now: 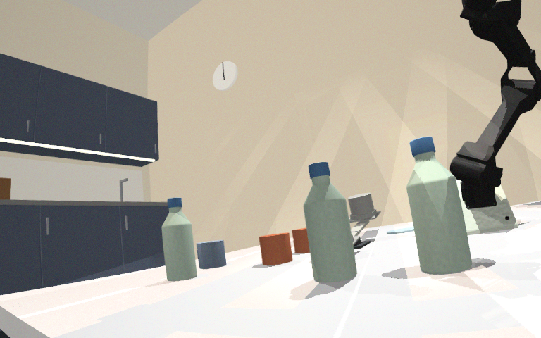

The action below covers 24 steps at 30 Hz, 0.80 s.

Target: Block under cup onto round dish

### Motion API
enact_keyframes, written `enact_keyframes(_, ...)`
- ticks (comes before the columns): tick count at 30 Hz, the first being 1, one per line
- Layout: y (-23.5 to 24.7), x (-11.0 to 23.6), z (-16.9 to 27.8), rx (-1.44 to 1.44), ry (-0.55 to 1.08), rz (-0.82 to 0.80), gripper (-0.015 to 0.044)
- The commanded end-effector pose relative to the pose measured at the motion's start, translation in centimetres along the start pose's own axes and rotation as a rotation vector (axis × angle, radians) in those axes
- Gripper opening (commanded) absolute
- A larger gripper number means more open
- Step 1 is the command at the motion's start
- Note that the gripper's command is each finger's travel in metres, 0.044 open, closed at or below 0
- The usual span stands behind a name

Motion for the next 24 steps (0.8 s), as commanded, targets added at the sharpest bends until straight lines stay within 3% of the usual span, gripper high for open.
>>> enact_keyframes(1,0.0,0.0,0.0,-0.001,0.001,-0.002,0.0426)
enact_keyframes(20,9.2,-2.9,5.4,-0.103,0.318,-0.425,0.0440)
enact_keyframes(24,10.0,-2.8,6.2,-0.155,0.392,-0.446,0.0440)
Point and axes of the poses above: the point midway between the two fingers, 35 mm back from their tips, its own x axis back along the fingers, its own y axis across the jaws, z = x × y, the point moved 10 cm from there along x, back along the fingers, and after that the axes turned 13 degrees about x, right-handed, at the moved point
